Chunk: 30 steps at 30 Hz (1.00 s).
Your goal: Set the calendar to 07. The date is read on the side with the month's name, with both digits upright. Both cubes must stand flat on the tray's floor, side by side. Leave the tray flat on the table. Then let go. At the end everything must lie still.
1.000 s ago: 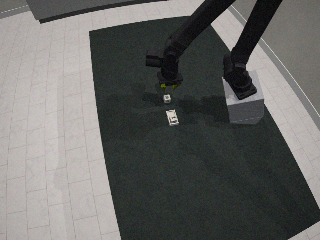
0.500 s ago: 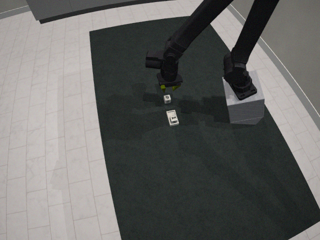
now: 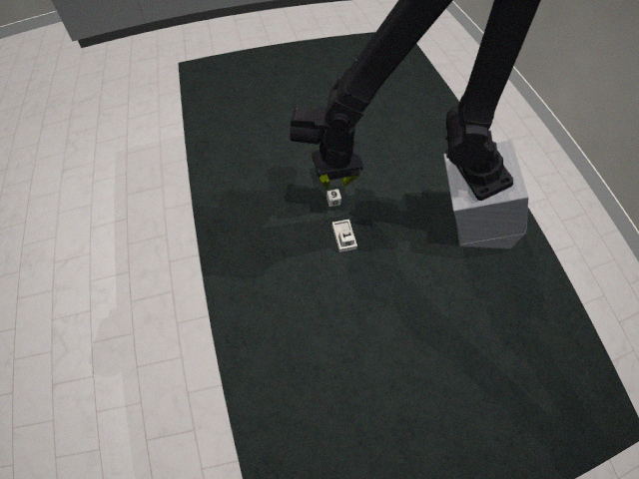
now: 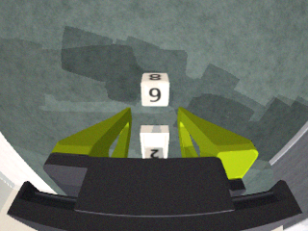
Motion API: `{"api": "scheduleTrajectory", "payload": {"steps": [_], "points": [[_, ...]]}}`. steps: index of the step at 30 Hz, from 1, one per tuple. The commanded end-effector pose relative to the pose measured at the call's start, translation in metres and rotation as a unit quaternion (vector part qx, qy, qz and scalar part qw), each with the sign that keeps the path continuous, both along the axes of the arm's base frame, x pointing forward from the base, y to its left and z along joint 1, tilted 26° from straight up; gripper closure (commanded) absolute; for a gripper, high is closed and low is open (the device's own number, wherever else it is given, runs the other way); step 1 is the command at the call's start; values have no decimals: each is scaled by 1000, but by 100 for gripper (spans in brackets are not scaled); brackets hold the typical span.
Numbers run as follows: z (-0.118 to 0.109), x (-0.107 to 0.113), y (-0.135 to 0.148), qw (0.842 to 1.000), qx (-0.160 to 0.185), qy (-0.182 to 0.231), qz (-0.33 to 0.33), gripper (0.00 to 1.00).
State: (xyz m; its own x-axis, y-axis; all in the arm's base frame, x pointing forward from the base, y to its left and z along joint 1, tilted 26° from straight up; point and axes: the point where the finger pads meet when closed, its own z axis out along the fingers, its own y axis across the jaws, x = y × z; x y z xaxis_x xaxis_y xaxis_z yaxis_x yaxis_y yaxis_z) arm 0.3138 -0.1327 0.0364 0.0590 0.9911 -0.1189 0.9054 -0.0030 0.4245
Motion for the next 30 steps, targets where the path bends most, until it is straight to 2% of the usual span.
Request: {"api": "scheduleTrajectory", "payload": {"steps": [1, 20, 30], "points": [[-6, 3, 1, 1000, 0, -2, -3, 55], [-22, 14, -2, 1000, -1, -4, -2, 55], [-19, 15, -3, 1000, -3, -9, -2, 55]]}}
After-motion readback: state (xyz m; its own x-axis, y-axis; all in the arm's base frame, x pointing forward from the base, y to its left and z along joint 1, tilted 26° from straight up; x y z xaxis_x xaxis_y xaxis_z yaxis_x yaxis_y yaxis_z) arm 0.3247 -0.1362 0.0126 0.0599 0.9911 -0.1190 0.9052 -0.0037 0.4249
